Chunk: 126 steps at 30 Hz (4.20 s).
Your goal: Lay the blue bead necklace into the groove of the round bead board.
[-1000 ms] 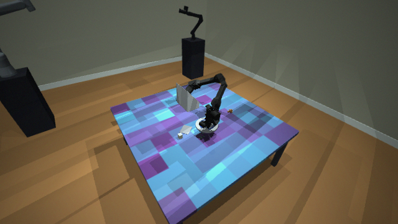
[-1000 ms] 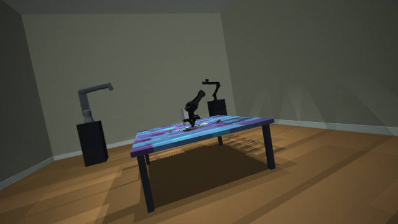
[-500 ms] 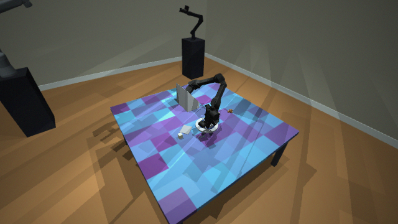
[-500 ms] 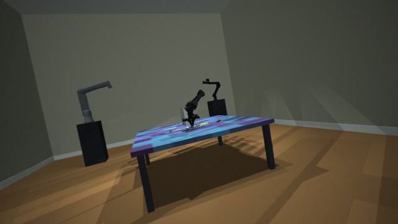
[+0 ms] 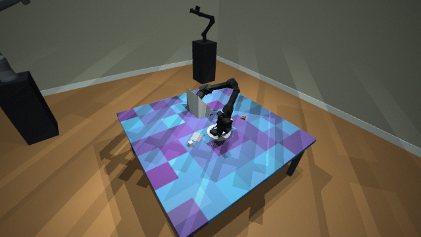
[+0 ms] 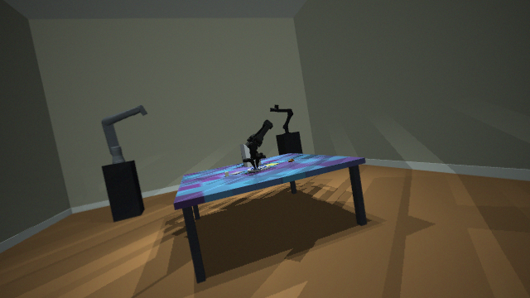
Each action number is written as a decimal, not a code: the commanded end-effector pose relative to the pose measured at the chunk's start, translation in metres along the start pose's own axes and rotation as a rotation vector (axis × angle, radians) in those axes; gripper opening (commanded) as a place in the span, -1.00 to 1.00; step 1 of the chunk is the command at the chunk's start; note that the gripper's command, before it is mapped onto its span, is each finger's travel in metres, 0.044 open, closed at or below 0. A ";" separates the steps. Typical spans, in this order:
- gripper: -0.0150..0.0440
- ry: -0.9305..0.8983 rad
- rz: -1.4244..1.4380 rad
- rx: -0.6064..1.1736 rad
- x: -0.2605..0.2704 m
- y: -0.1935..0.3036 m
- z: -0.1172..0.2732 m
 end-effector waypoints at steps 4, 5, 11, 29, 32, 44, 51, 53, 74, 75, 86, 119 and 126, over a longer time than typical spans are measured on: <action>0.40 0.000 0.001 0.000 0.000 0.000 0.000; 0.49 0.000 0.001 0.000 0.000 0.000 0.000; 1.00 -0.001 -0.006 0.001 0.000 0.000 0.002; 1.00 -0.003 -0.005 0.003 0.000 0.000 0.005; 0.91 -0.003 -0.006 0.003 0.000 0.000 0.007; -0.08 -0.002 -0.026 0.004 0.004 0.010 0.026; -0.08 0.000 -0.019 -0.006 0.003 0.007 0.027; -0.08 0.000 -0.019 -0.006 0.003 0.007 0.025; -0.08 -0.004 -0.026 0.004 0.005 0.010 -0.003; -0.08 -0.004 -0.026 0.004 0.005 0.010 -0.003; -0.49 0.001 -0.019 0.002 0.004 0.009 -0.001; -0.49 -0.003 -0.026 0.004 0.005 0.010 0.005; -0.49 -0.003 -0.026 0.004 -0.006 0.012 0.005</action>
Point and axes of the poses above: the point midway between the two fingers, 35 mm back from their tips, its own z axis back along the fingers, its own x axis across the jaws, y = z × x, the point moved 8 cm from there along z, back along the fingers, and after that the axes turned 13 degrees about z, right-handed, at the moved point
